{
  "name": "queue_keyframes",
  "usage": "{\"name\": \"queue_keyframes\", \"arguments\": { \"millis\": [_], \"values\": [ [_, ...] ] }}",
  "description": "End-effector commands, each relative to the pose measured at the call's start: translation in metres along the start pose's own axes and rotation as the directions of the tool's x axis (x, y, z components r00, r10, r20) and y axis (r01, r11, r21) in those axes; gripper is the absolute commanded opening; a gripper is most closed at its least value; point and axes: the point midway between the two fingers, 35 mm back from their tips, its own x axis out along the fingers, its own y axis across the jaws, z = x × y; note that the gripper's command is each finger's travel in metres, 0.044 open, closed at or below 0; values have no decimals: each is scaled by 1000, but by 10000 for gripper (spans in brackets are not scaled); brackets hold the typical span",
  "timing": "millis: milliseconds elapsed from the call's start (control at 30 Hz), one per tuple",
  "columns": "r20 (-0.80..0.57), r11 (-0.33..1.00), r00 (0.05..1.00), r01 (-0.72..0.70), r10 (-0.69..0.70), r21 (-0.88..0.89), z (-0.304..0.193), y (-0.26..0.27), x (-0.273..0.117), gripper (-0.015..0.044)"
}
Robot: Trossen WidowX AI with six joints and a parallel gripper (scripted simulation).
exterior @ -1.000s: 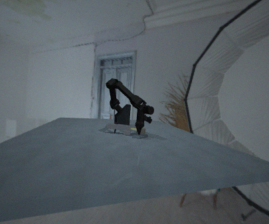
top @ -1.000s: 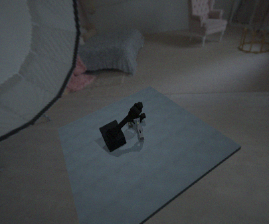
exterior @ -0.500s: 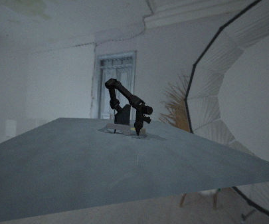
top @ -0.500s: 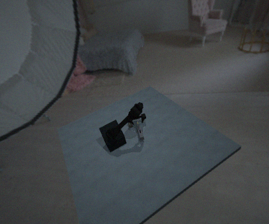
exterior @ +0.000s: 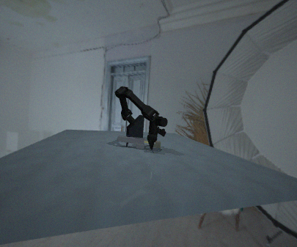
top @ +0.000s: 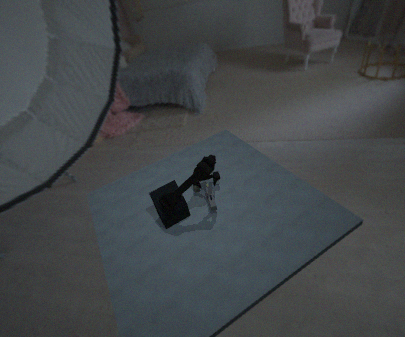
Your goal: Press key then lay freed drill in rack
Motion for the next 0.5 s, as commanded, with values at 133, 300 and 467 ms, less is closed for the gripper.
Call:
{"name": "queue_keyframes", "arguments": {
  "millis": [133,300,467],
  "values": [
    [-6,1000,1000,3,-3,-5,-4,1,1,440],
    [1,1000,1000,1,-1,1,-3,0,1,414],
    [1,1000,1000,1,-1,1,-3,0,1,282]
  ]
}}
